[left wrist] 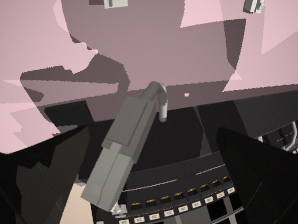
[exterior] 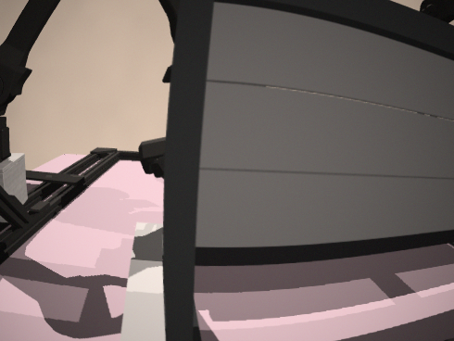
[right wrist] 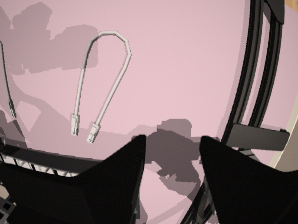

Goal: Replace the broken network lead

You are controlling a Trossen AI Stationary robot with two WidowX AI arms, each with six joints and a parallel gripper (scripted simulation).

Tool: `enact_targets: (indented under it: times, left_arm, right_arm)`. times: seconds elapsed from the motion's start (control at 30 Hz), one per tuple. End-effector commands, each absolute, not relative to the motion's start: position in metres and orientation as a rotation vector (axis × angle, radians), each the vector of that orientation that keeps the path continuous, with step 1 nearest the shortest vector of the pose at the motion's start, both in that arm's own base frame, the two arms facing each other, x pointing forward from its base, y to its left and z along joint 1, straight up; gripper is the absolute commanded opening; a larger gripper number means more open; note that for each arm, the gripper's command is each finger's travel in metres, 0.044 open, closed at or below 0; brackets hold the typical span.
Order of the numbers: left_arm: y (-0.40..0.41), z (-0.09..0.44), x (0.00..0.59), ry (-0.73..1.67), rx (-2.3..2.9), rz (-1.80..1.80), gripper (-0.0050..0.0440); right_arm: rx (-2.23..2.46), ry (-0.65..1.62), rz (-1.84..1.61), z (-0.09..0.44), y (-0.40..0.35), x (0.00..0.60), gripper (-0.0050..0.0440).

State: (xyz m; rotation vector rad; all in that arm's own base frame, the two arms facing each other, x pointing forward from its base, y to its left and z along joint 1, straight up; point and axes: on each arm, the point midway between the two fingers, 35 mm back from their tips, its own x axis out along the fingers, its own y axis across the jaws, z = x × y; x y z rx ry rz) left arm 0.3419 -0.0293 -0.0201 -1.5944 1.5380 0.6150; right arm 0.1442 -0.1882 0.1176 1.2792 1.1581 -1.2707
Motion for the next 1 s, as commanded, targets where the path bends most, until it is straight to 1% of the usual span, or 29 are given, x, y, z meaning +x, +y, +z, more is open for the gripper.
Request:
enact_targets:
  times: [0.0,0.03,0.57,0.6,0.97]
  left_arm:
    - [-0.029,-0.020,0.342,1.538,-1.594,0.615,0.0440]
    - [-0.029,0.040,0.342,1.538,-1.594,0.615,0.0176]
    - [-0.029,0.040,0.342,1.538,-1.594,0.615,0.0176]
    - [-0.029,0.060,0.342,1.539,-1.593,0.616,0.0176]
    - [-0.029,0.060,0.342,1.539,-1.593,0.616,0.0176]
  right_arm:
    - [1.279,1.158,-1.271,0.118,-0.188,0.144,0.0176]
    - [1.279,1.158,-1.271,0.118,-0.188,0.144,0.0176]
    - [1.279,1.158,-1.271,0.118,-0.188,0.144,0.0176]
    - [1.279,1.158,-1.271,0.118,-0.188,0.144,0.0176]
    - [1.279,1.158,-1.271,0.118,-0.188,0.144,0.0176]
